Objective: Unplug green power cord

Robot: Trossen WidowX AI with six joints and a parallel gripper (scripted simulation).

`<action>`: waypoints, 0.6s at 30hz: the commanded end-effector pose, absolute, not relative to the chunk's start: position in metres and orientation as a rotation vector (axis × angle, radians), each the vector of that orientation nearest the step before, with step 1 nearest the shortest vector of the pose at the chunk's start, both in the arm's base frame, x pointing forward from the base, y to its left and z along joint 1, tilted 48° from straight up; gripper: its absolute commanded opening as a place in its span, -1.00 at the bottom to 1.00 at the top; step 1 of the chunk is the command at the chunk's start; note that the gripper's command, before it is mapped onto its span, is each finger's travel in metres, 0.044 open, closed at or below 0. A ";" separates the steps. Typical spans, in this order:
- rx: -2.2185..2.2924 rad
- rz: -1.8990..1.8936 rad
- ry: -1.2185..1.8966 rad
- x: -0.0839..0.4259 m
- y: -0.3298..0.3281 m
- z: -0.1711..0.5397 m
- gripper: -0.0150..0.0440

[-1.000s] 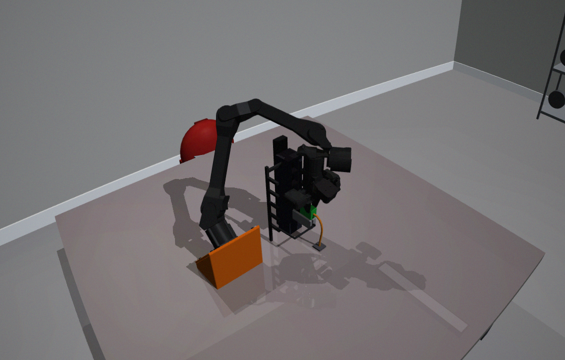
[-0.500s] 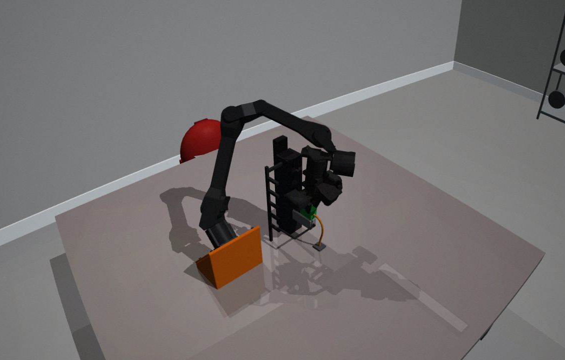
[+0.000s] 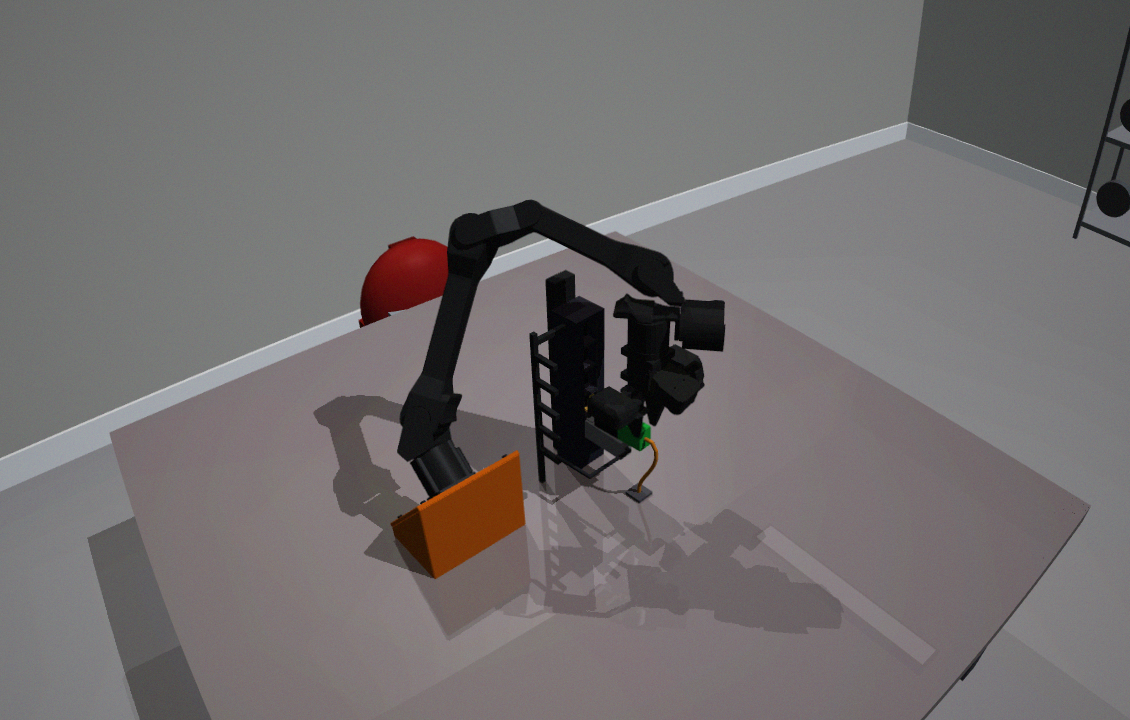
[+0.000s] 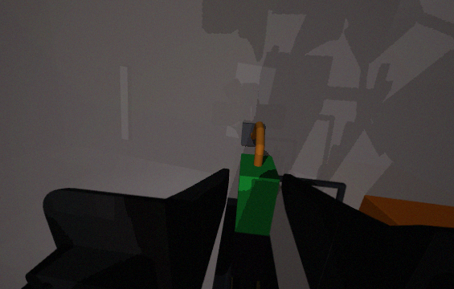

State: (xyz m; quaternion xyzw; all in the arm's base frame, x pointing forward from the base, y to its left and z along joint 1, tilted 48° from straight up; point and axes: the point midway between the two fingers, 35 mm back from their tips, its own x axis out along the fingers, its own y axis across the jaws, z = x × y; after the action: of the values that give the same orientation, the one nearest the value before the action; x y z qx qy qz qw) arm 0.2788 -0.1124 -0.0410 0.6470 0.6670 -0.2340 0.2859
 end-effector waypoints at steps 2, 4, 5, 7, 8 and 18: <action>1.740 -0.631 1.785 0.278 -0.110 -0.041 0.49; 1.740 -0.631 1.785 0.278 -0.110 -0.041 0.67; 1.740 -0.631 1.785 0.278 -0.112 -0.042 0.75; 1.739 -0.632 1.784 0.280 -0.119 -0.047 0.93; 1.739 -0.633 1.783 0.281 -0.125 -0.051 1.00; 1.737 -0.634 1.781 0.282 -0.161 -0.076 1.00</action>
State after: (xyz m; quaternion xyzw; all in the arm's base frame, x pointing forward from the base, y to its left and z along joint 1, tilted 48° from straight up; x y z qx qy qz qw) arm 0.2800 -0.1592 -0.0747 0.6537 0.6616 -0.2399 0.2781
